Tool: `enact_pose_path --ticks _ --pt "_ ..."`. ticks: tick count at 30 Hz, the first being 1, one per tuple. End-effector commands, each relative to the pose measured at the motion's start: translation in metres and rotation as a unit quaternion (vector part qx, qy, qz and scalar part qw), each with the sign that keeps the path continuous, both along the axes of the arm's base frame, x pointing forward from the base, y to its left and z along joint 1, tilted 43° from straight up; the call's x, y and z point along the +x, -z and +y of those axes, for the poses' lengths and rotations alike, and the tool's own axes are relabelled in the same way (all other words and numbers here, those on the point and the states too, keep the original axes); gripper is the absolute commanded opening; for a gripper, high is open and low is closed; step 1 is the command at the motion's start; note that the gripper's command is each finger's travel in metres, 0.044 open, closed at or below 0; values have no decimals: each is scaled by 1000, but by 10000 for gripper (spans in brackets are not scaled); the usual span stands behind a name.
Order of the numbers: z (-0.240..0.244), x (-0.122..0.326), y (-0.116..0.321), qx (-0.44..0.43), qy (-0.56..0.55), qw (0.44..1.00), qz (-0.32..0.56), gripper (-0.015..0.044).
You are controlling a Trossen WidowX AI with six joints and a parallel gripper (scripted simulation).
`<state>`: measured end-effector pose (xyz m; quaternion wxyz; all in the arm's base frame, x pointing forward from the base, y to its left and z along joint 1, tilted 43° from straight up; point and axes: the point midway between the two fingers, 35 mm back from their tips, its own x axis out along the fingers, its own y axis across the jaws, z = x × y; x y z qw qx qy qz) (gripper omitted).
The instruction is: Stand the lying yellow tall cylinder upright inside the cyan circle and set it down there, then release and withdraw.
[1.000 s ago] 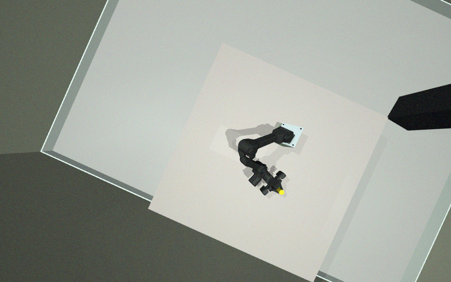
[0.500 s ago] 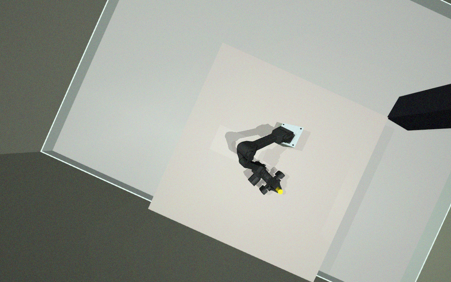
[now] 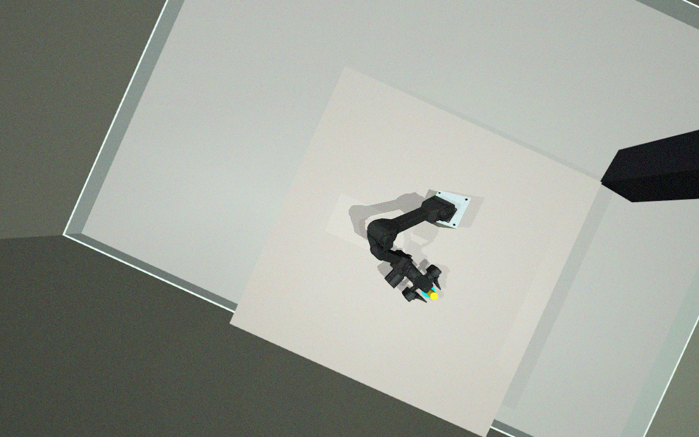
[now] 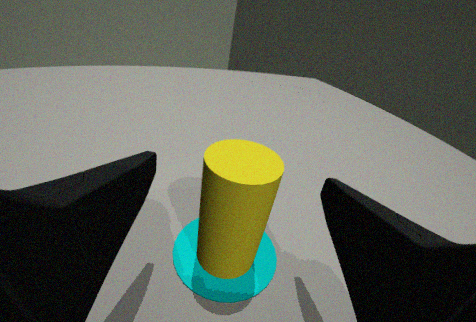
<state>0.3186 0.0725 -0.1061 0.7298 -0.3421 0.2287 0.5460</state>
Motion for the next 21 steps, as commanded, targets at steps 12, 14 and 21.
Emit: enact_pose_path --ticks 12,14,21 --pt "49 -4 -55 6 -8 1000 -7 400" --pt "58 -7 -64 8 -9 1000 -8 400" --pt "67 -3 -55 -28 11 999 44 400"
